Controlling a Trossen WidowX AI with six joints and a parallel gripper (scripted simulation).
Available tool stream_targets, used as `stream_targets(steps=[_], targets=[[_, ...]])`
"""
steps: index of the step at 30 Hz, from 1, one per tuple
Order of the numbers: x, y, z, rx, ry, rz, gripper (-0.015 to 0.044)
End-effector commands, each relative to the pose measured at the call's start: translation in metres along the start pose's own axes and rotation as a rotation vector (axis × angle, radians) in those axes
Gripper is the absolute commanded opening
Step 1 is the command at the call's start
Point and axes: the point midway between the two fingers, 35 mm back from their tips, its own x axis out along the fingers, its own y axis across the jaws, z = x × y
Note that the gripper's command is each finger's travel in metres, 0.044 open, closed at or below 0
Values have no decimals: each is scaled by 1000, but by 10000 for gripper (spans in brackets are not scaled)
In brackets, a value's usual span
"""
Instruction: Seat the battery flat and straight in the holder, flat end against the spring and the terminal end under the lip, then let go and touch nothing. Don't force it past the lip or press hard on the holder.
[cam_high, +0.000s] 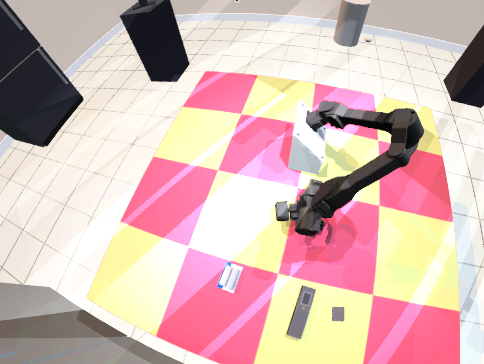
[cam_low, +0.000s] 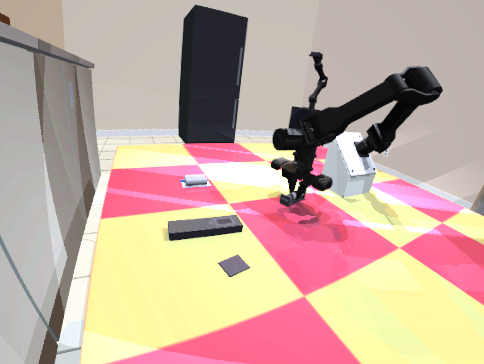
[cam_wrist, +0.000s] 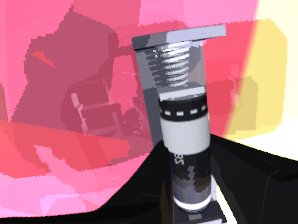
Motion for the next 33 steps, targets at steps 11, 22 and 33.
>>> stream_targets(steps=[11,22,33], targets=[[-1,1,-1,4,0,0,97],[-11,0,-2,3,1,0,173],[-14,-2,-4,11,7,4,199]])
